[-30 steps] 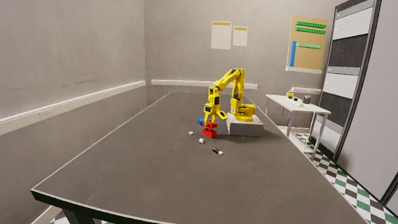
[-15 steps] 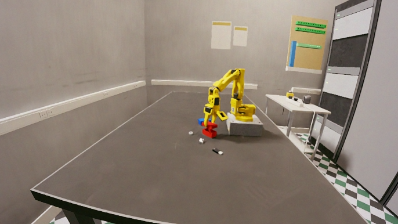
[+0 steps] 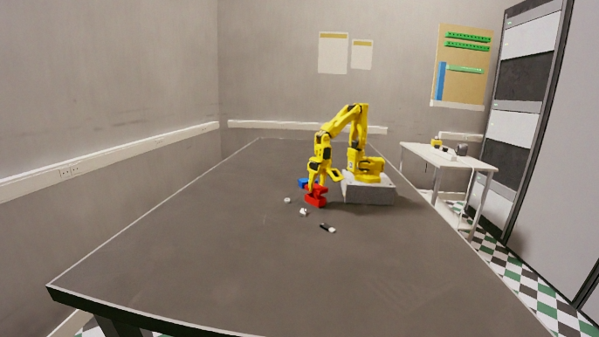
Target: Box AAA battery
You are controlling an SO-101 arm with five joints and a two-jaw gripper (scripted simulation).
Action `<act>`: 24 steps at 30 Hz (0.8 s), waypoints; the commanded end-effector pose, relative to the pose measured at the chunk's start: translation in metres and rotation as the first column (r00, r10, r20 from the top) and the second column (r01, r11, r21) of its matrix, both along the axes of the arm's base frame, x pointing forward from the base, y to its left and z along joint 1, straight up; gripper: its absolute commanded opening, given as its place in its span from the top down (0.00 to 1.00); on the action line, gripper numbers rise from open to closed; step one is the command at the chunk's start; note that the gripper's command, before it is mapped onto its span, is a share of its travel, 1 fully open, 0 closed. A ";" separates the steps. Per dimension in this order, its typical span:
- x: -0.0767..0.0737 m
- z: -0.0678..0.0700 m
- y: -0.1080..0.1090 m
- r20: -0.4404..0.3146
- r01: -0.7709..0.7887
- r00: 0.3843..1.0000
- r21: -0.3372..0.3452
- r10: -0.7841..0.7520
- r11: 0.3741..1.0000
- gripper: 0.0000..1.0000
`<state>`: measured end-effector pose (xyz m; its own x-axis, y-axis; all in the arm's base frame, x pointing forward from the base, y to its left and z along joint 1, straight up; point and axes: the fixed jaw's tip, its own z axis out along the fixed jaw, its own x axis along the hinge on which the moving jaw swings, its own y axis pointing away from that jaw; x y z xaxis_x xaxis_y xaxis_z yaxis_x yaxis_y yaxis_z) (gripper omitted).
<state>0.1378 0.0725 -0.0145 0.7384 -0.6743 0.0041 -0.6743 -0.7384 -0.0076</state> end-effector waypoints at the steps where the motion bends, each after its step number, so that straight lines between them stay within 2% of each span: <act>1: -0.004 -0.003 -0.001 -0.009 -0.001 1.000 -0.003 0.001 1.000 0.77; 24: -0.006 -0.004 -0.003 -0.009 -0.001 1.000 -0.003 0.001 1.000 0.77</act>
<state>0.1323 0.0694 -0.0189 0.7384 -0.6743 -0.0008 -0.6743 -0.7384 0.0068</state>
